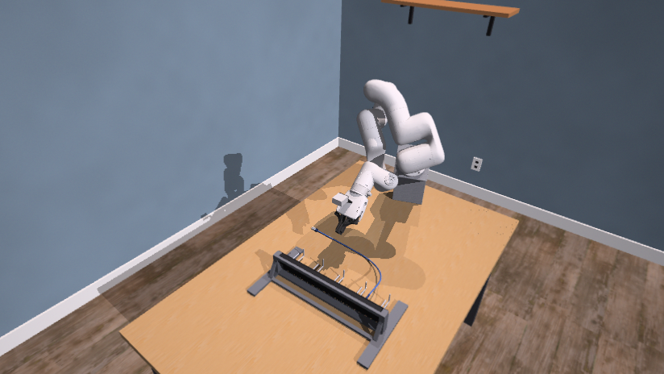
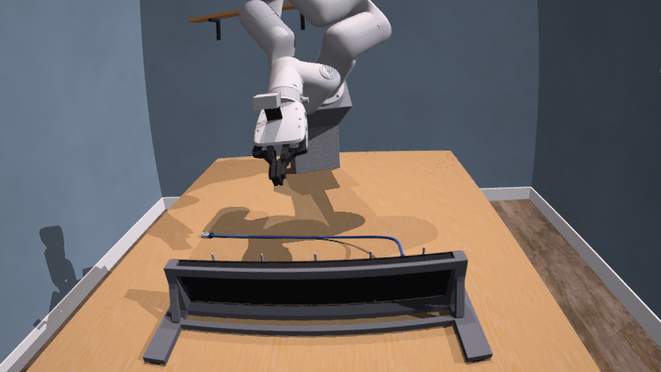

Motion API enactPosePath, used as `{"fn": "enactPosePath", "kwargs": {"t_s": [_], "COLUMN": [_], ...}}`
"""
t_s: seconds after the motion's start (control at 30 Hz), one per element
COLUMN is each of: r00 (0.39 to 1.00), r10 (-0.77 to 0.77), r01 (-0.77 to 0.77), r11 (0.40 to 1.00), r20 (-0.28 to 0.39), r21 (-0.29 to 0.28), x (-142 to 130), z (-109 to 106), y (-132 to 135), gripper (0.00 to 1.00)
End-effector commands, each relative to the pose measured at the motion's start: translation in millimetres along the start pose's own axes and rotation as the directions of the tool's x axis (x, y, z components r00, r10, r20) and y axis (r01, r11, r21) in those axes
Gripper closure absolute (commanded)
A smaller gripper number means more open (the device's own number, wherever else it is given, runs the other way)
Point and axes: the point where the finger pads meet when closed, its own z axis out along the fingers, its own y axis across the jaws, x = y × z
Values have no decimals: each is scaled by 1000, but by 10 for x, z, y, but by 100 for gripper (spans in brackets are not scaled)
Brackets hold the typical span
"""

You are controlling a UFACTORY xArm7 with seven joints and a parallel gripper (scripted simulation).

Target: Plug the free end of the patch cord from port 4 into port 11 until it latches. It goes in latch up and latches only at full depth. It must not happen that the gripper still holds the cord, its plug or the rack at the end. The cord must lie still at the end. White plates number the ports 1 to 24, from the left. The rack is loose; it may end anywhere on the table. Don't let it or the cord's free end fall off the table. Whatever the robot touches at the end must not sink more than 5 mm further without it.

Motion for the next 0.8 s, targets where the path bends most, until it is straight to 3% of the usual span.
{"fn": "enactPosePath", "kwargs": {"t_s": [0.0,0.4,0.77], "r00": [994,993,993], "r10": [-68,-70,-70], "r01": [70,72,72], "r11": [997,997,997], "r20": [-90,-91,-91], "r21": [20,20,20], "x": [141,153,209], "z": [-136,-26,672], "y": [-126,-131,-151], "gripper": [100,100,100]}}
